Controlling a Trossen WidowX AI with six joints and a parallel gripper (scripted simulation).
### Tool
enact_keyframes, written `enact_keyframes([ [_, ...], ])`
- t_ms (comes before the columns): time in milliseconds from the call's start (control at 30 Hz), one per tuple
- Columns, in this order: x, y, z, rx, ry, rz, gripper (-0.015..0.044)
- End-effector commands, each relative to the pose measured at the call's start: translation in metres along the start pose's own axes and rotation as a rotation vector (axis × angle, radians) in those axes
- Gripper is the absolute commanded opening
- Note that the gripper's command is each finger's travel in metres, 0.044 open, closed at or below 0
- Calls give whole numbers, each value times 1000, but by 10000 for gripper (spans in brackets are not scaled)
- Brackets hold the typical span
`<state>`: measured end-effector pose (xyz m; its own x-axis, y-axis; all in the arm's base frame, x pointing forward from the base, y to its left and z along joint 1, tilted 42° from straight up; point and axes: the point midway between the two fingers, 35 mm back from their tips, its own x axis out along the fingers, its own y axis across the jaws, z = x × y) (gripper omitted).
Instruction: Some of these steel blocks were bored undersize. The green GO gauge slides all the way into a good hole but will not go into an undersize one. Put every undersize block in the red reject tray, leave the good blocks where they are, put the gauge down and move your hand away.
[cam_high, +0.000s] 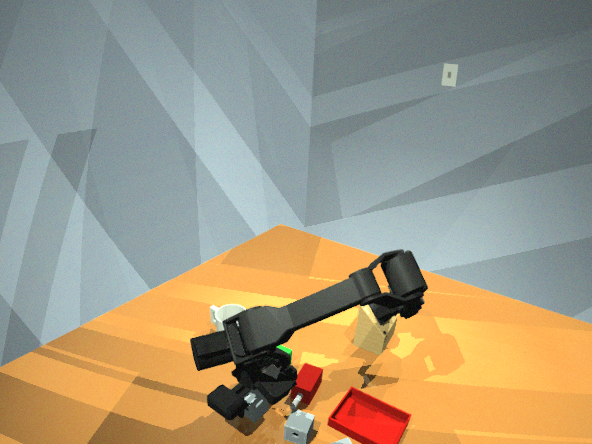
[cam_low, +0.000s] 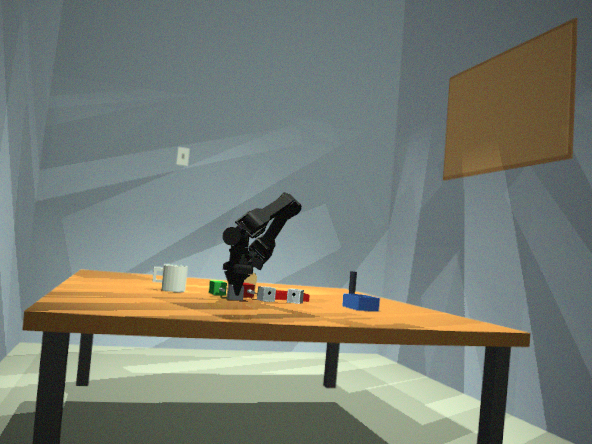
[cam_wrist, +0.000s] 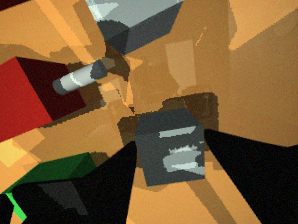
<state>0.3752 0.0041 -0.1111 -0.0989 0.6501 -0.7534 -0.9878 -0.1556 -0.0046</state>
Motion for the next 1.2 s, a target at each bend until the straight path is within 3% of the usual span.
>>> enact_keyframes([
  [0,7,2,2,6,-6,4,325],
  [133,10,2,2,5,-6,4,325],
  [267,7,1,1,0,-1,2,220],
  [567,7,1,1,0,-1,2,160],
  [667,-3,0,0,1,-1,3,81],
  [767,-48,0,0,4,-1,4,3],
  [867,-69,10,5,6,-2,5,0],
  [1033,-71,13,8,5,-2,5,0],
  [1167,-76,14,44,-24,5,5,0],
])
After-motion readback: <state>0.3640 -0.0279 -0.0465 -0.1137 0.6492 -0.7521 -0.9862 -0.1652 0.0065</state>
